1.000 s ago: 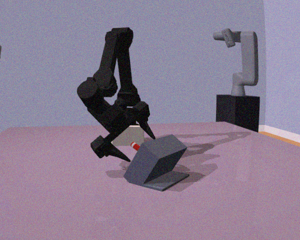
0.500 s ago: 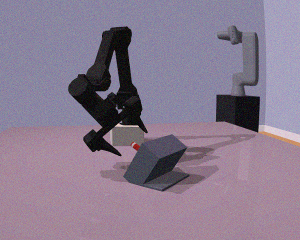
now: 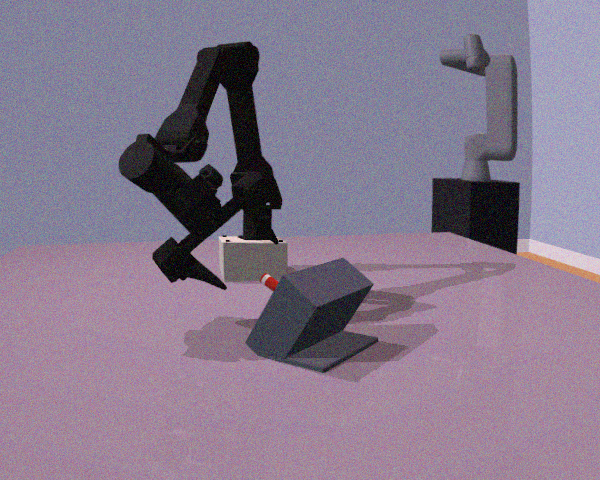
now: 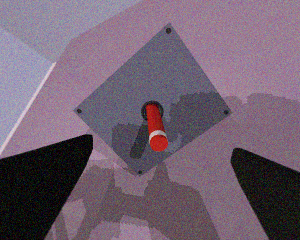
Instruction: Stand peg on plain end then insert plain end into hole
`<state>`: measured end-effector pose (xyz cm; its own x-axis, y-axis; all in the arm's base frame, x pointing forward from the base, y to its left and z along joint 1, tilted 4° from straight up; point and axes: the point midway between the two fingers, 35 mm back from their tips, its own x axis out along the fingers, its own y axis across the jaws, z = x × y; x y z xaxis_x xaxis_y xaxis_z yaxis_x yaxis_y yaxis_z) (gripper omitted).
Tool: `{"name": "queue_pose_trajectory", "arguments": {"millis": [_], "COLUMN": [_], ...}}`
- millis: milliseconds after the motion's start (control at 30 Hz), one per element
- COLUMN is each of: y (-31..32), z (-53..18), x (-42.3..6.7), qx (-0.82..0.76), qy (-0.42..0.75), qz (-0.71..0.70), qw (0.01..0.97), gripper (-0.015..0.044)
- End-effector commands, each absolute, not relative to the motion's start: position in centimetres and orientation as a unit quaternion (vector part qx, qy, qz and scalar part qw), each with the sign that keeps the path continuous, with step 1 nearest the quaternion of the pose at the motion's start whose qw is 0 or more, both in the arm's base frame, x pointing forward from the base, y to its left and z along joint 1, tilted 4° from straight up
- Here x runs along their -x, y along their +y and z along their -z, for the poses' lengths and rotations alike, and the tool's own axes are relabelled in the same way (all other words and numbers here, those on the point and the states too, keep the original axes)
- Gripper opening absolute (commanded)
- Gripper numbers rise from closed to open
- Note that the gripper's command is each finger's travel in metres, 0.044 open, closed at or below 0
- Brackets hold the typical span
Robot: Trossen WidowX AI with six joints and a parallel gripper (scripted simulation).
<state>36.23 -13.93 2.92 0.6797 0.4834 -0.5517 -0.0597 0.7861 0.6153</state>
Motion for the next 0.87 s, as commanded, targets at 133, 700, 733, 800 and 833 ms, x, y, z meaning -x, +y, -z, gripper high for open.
{"name": "queue_pose_trajectory", "arguments": {"millis": [133, 700, 733, 800, 833], "y": [-14.8, -16.0, -16.0, -16.2, -16.2], "z": [-3.8, -5.1, -5.2, -5.4, -5.5], "x": [-35.2, -33.3, -33.2, -33.0, -33.0], "qx": [-0.285, -0.287, -0.287, -0.287, -0.287], "qy": [0.365, 0.364, 0.364, 0.364, 0.364], "qz": [-0.157, -0.157, -0.157, -0.157, -0.157], "qw": [0.872, 0.872, 0.872, 0.872, 0.872], "gripper": [0.044, 0.044, 0.044, 0.044, 0.044]}}
